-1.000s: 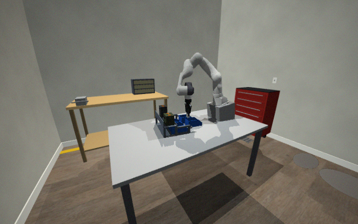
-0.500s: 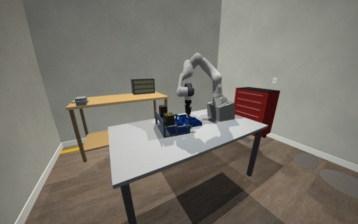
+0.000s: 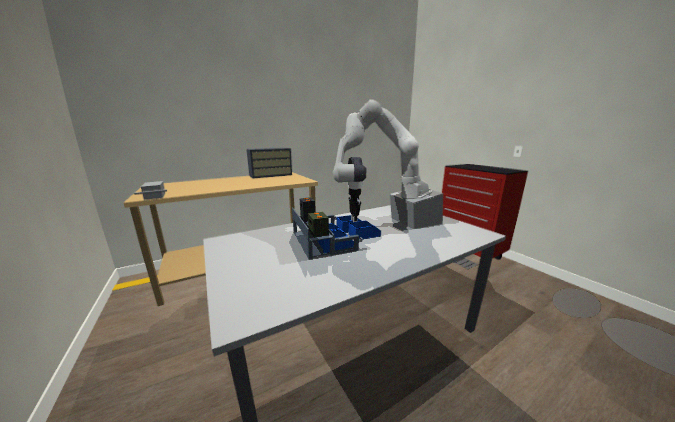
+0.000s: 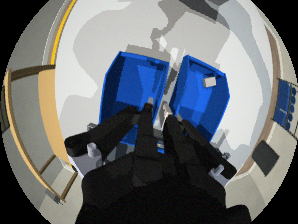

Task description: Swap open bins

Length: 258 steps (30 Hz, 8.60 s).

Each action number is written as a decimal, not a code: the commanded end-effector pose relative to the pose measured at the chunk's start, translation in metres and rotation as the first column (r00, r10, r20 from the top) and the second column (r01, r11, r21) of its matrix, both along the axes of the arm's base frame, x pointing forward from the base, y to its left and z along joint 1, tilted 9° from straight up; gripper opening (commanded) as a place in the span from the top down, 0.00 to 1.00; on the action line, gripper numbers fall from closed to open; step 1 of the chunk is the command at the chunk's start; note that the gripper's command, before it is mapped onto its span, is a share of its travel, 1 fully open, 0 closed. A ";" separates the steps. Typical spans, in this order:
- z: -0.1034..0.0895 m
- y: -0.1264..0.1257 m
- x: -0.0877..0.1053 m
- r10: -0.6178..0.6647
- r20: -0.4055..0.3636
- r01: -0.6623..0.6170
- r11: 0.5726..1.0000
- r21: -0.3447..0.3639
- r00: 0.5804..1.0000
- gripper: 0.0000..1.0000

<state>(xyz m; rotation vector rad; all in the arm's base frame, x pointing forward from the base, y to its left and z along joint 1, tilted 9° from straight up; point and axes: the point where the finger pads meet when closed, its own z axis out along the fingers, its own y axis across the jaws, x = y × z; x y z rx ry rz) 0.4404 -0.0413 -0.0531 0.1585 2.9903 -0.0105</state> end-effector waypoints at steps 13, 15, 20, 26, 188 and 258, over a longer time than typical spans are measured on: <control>0.000 0.001 0.002 -0.005 0.005 0.005 1.000 0.002 1.000 1.00; 0.000 0.001 0.002 -0.005 0.005 0.005 1.000 0.002 1.000 1.00; 0.000 0.001 0.002 -0.005 0.005 0.005 1.000 0.002 1.000 1.00; 0.000 0.001 0.002 -0.005 0.005 0.005 1.000 0.002 1.000 1.00; 0.066 0.269 -0.010 -0.006 0.005 0.006 1.000 0.002 1.000 1.00; 0.005 0.270 0.002 -0.006 0.005 0.006 1.000 0.002 1.000 1.00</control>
